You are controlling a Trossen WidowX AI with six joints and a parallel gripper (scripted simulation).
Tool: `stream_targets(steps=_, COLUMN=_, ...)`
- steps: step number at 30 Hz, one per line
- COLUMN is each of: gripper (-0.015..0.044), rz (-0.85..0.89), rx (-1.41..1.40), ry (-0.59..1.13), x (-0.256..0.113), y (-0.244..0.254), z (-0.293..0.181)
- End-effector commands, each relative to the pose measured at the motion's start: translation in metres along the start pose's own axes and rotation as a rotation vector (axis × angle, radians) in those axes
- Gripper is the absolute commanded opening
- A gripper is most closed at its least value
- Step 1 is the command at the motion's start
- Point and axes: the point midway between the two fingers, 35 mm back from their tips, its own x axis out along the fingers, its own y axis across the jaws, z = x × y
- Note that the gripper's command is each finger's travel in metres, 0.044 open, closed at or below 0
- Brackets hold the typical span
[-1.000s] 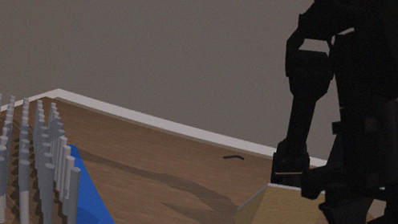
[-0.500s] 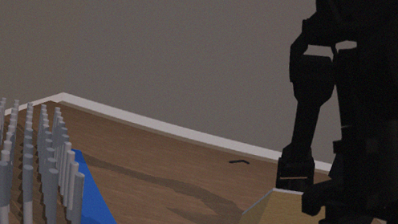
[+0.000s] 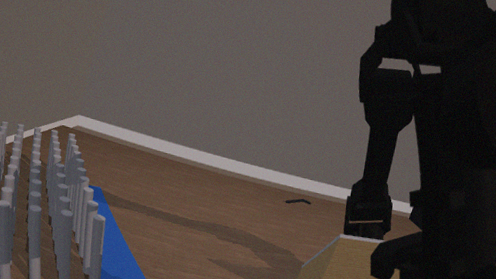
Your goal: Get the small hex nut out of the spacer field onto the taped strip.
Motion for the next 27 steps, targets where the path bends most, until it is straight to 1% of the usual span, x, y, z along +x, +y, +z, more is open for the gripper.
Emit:
stream_targets(steps=1, gripper=0.0, rz=-0.002, rx=-0.003, ry=0.001, x=0.003, y=0.0, z=-0.002)
stream_targets(steps=27, gripper=0.0, rz=-0.002, rx=-0.003, ry=0.002, x=0.019, y=0.003, z=-0.009)
